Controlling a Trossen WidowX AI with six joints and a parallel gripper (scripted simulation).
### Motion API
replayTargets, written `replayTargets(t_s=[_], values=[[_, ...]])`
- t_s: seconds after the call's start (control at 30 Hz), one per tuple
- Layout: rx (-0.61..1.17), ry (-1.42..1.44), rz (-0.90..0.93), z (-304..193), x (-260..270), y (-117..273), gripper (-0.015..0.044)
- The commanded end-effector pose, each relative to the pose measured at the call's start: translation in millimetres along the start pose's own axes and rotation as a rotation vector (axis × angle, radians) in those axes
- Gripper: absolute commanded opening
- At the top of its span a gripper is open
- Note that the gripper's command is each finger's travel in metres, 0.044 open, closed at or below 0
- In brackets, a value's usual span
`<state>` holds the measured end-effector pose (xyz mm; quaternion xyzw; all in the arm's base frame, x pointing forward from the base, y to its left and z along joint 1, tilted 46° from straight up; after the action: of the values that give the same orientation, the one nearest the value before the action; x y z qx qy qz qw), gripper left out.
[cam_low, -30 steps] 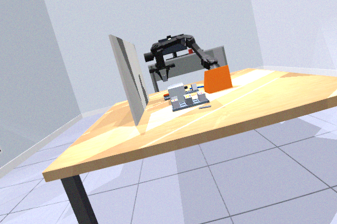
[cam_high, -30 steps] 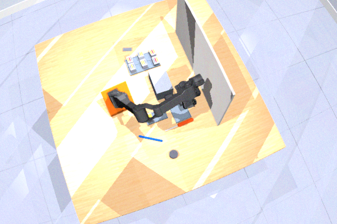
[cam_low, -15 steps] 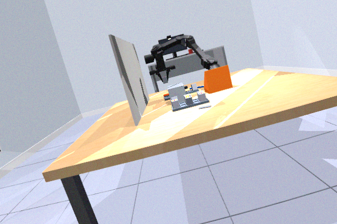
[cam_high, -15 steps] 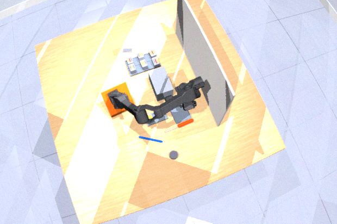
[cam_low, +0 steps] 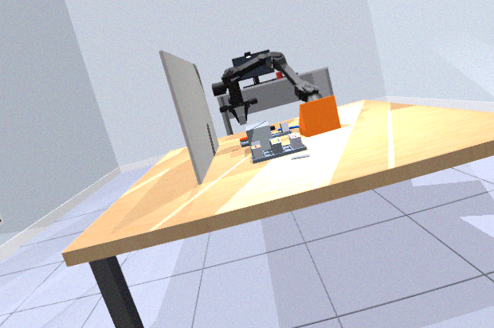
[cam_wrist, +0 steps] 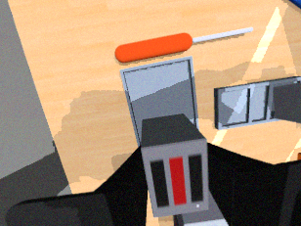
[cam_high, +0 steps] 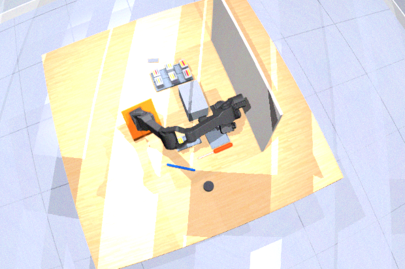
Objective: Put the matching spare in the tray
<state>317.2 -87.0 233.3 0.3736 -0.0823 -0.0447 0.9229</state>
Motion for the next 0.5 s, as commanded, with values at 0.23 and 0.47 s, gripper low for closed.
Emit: replayTargets(t_s=[0.23, 0.47], values=[[0.004, 0.008, -0.002, -1.3, -0.5, -10.3, 0.0], [0.004, 0.008, -0.002, -1.2, -0.5, -16.2, 0.0]])
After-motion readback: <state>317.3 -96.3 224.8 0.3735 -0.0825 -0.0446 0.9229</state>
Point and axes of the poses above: the point midway between the two fingers, 35 mm back from their tips, its own y axis back along the fingers, its own x axis across the jaws, z = x × y, the point moved 7 cm from there along y, back along the fingers, and after that the axes turned 3 degrees about -y, right-handed, at the moved point
